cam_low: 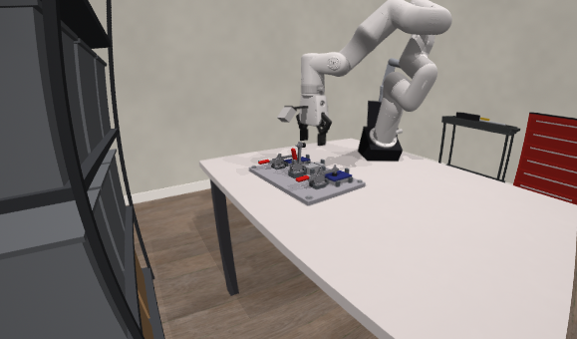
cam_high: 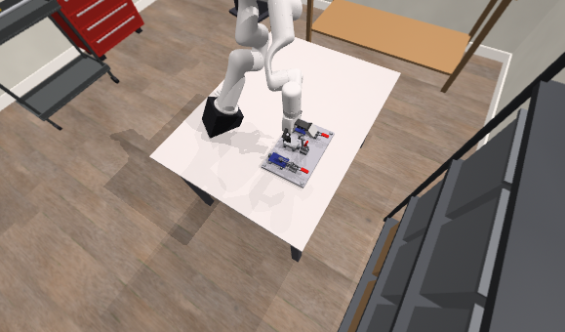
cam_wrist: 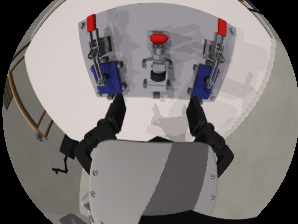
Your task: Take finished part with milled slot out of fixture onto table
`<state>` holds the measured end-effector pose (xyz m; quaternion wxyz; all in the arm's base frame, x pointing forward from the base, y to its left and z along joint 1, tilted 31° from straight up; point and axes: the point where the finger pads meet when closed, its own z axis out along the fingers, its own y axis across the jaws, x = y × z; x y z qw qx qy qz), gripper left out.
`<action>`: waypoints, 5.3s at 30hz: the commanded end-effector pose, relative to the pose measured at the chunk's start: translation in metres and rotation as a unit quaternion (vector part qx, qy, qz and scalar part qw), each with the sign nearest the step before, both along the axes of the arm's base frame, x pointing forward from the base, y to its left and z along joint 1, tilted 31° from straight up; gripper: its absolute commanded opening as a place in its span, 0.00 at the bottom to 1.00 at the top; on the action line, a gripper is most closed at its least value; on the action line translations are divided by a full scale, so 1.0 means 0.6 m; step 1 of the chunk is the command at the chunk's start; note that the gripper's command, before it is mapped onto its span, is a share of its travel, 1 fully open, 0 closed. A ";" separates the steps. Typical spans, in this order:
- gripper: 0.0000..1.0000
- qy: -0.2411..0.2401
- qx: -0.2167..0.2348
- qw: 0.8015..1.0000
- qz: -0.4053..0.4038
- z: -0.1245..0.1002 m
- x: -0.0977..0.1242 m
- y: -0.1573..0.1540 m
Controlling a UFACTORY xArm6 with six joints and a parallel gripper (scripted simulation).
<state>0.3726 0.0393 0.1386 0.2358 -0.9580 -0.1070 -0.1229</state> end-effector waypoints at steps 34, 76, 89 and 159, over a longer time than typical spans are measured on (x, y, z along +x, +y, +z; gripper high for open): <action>1.00 -0.002 0.000 1.000 -0.001 -0.056 0.000 0.027; 1.00 -0.002 0.000 1.000 -0.001 -0.073 0.005 0.037; 1.00 -0.002 0.000 1.000 -0.001 -0.073 0.005 0.037; 1.00 -0.002 0.000 1.000 -0.001 -0.125 0.017 0.066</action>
